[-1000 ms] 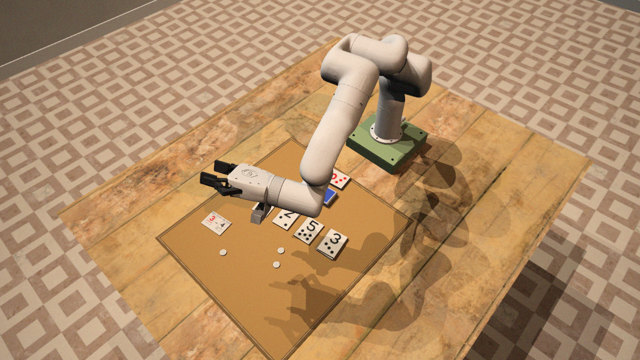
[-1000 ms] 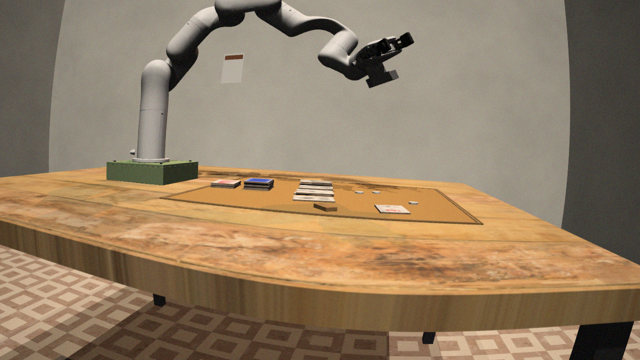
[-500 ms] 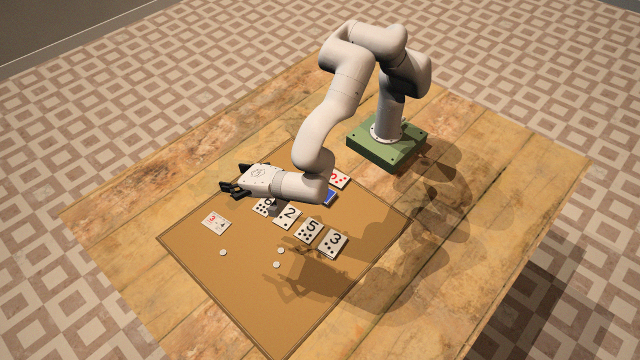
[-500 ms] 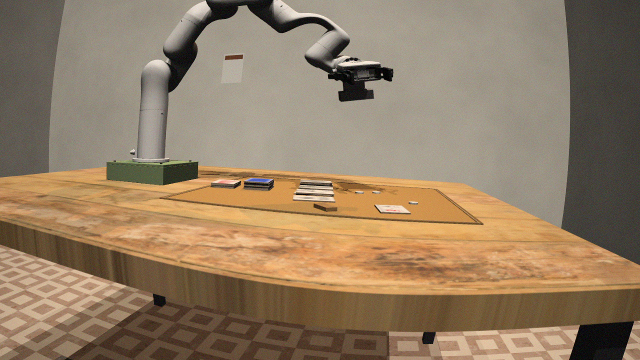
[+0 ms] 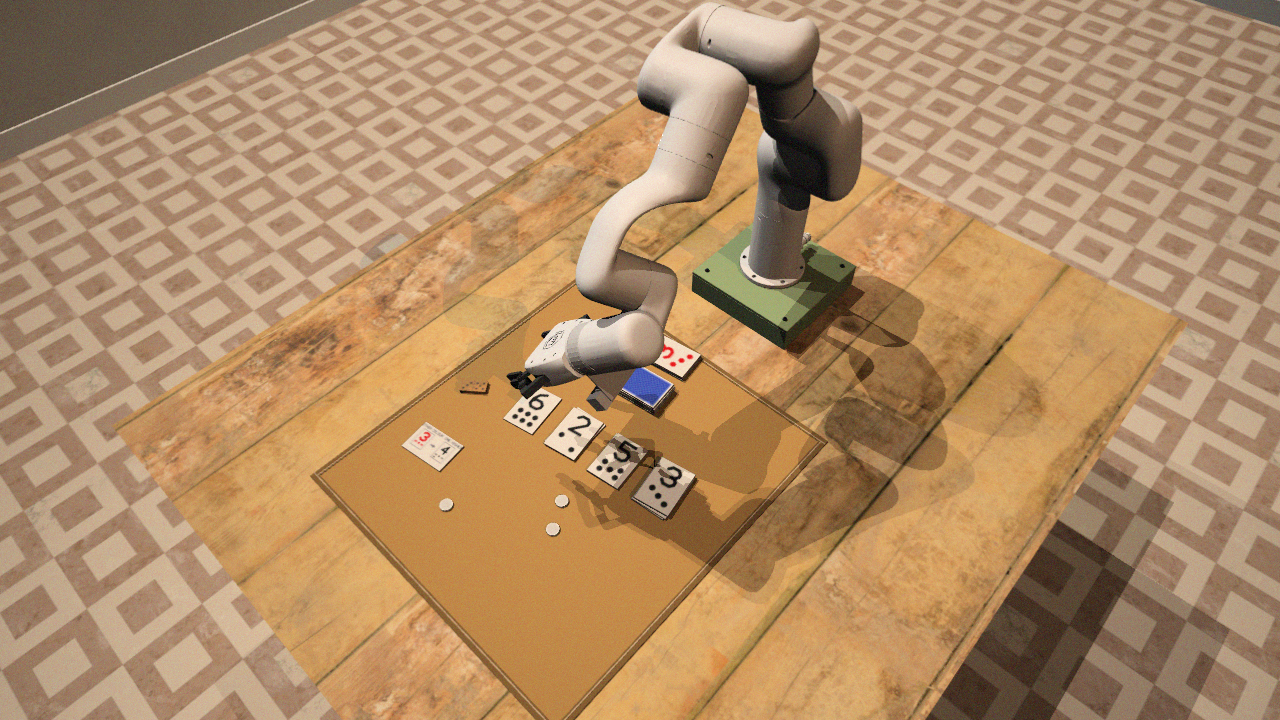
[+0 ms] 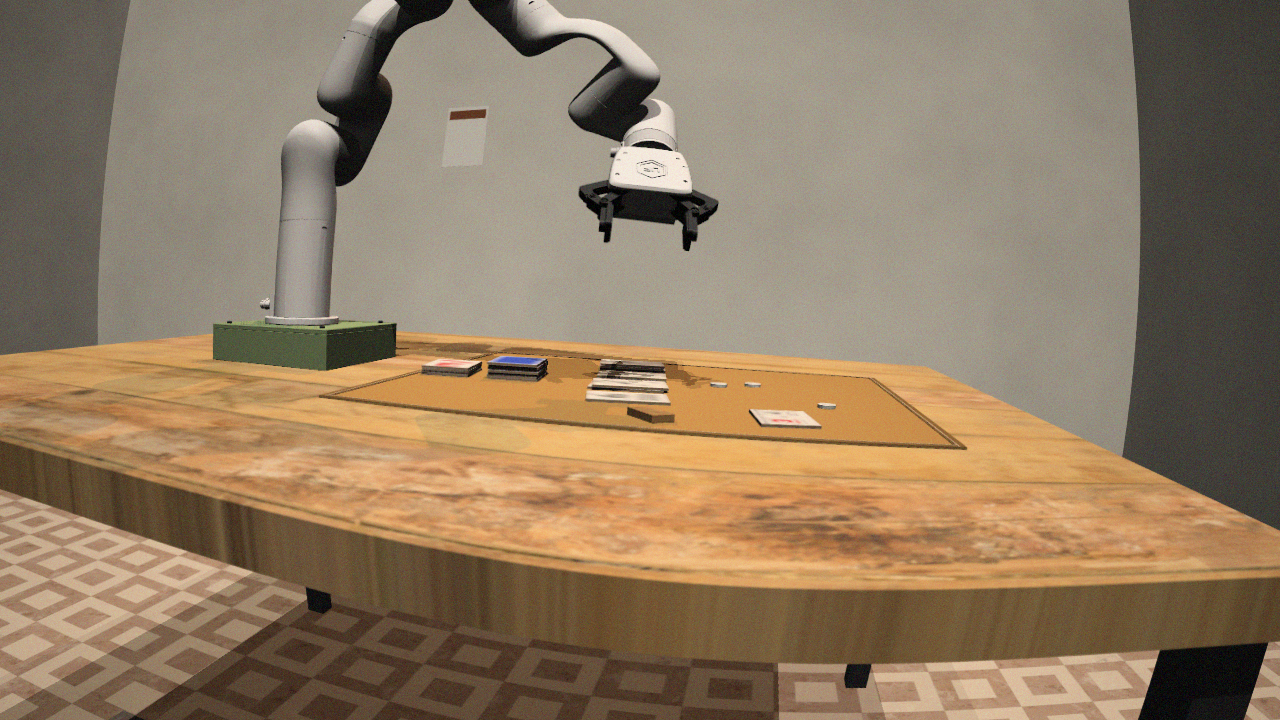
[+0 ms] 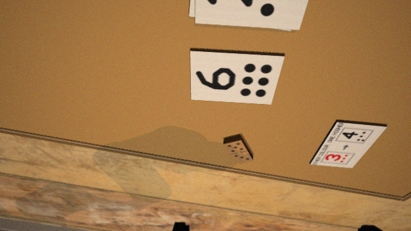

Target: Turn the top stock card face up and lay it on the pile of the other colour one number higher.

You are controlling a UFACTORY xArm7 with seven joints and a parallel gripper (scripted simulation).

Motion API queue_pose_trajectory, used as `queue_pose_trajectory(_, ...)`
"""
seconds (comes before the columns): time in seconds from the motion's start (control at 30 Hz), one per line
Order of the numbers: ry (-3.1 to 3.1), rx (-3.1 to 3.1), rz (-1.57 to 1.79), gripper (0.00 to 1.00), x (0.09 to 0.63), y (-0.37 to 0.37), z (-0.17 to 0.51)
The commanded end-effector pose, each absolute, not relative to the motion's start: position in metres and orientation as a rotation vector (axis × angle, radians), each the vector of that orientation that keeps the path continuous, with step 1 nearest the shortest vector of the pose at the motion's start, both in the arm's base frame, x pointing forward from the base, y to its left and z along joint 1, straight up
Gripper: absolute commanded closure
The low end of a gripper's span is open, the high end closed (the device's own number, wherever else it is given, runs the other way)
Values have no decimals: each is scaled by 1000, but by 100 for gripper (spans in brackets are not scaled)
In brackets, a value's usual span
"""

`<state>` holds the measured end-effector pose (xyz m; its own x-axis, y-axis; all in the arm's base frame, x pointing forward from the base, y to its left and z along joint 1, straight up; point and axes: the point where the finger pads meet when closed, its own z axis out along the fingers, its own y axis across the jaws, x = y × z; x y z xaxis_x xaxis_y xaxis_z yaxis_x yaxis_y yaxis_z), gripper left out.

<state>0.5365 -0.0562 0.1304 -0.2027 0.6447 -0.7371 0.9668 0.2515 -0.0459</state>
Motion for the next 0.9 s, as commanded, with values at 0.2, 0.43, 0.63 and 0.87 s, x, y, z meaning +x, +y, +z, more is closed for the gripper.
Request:
queue_pose_trajectory(0.2,2049,1527,-659,0,511,-50,113)
queue_pose_trajectory(0.43,2188,1627,-584,0,475,-35,91)
queue_pose_trajectory(0.63,2188,1627,-584,0,475,-35,91)
queue_pose_trajectory(0.87,2246,1675,-535,0,459,-28,82)
